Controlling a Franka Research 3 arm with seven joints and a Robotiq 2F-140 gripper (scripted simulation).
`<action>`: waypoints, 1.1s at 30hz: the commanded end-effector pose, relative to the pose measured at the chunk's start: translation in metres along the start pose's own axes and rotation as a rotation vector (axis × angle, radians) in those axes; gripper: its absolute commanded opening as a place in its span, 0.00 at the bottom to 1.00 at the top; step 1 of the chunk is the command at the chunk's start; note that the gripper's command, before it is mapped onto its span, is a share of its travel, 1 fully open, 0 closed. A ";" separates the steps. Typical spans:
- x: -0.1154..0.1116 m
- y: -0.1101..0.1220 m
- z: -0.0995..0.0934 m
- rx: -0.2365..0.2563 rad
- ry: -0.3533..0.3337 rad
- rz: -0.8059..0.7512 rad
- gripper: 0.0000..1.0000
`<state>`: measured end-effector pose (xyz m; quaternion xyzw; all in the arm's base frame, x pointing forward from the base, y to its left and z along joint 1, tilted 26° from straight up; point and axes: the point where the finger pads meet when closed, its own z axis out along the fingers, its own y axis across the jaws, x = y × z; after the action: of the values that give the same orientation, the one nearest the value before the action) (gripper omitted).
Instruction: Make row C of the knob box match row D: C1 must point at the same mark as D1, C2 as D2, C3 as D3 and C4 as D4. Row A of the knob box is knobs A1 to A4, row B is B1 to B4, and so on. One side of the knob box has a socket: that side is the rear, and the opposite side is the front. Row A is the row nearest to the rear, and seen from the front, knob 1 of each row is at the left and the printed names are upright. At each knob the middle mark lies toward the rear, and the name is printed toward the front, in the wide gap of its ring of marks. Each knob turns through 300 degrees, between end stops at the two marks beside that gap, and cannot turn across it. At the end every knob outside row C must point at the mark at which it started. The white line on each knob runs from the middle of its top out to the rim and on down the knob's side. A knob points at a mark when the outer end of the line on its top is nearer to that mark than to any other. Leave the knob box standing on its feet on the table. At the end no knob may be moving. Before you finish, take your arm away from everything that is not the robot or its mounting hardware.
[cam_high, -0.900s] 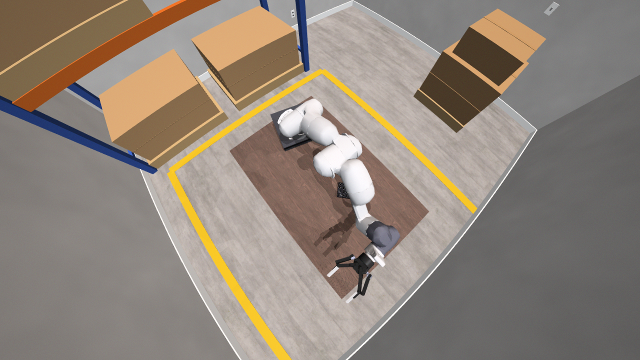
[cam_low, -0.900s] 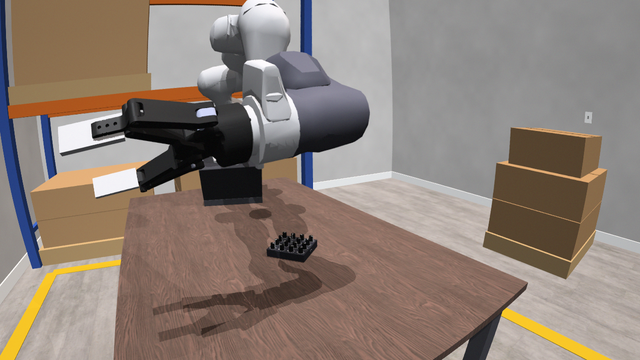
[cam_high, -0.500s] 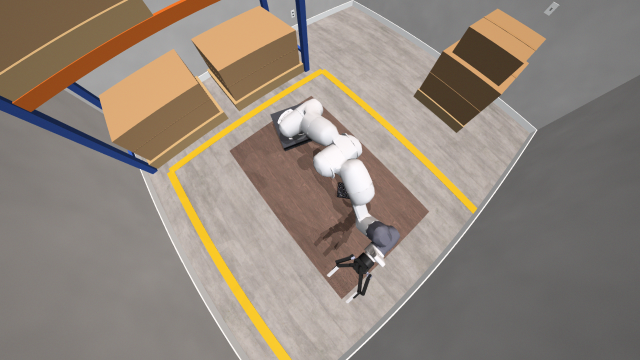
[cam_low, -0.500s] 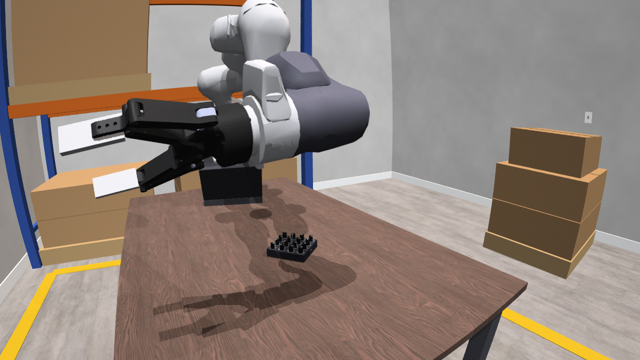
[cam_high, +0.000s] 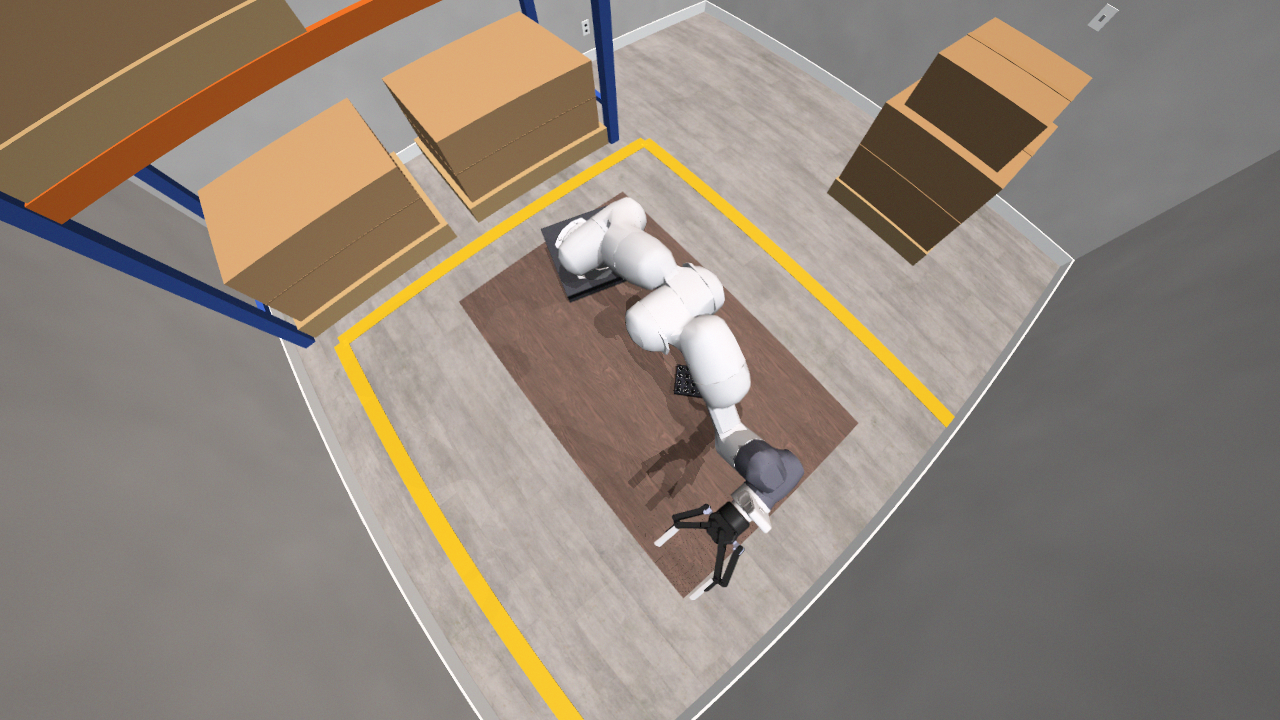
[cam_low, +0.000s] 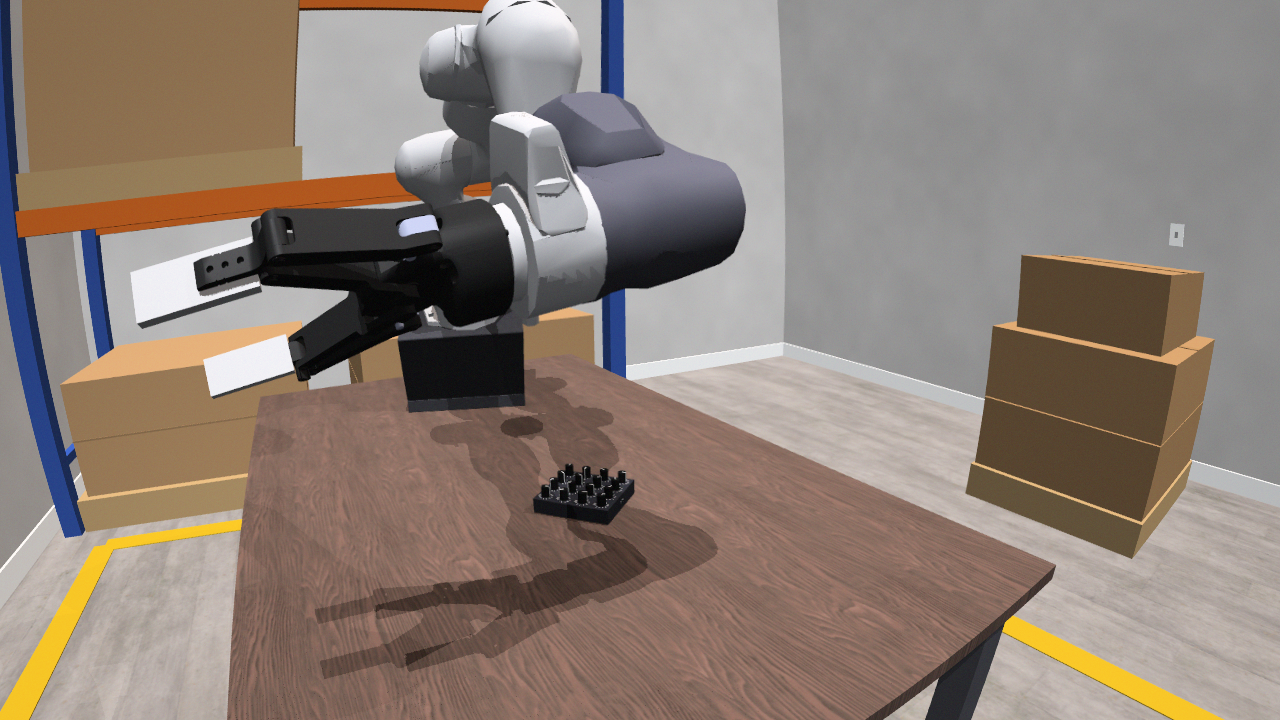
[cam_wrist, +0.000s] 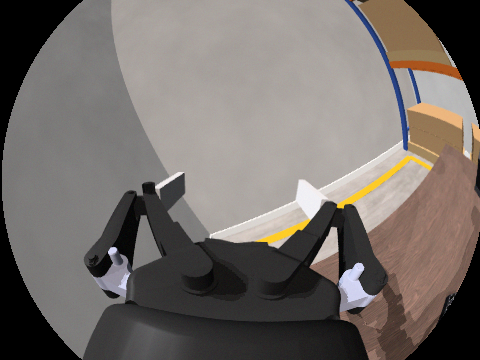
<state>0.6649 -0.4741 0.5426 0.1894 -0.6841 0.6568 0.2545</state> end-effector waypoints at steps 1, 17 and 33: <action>0.001 0.017 -0.010 -0.087 -0.049 -0.119 1.00; -0.003 0.051 -0.041 -0.229 -0.189 -0.297 1.00; -0.007 0.083 -0.082 -0.333 -0.358 -0.474 1.00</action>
<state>0.6350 -0.3949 0.4803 0.3620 -0.7640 0.4540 0.2814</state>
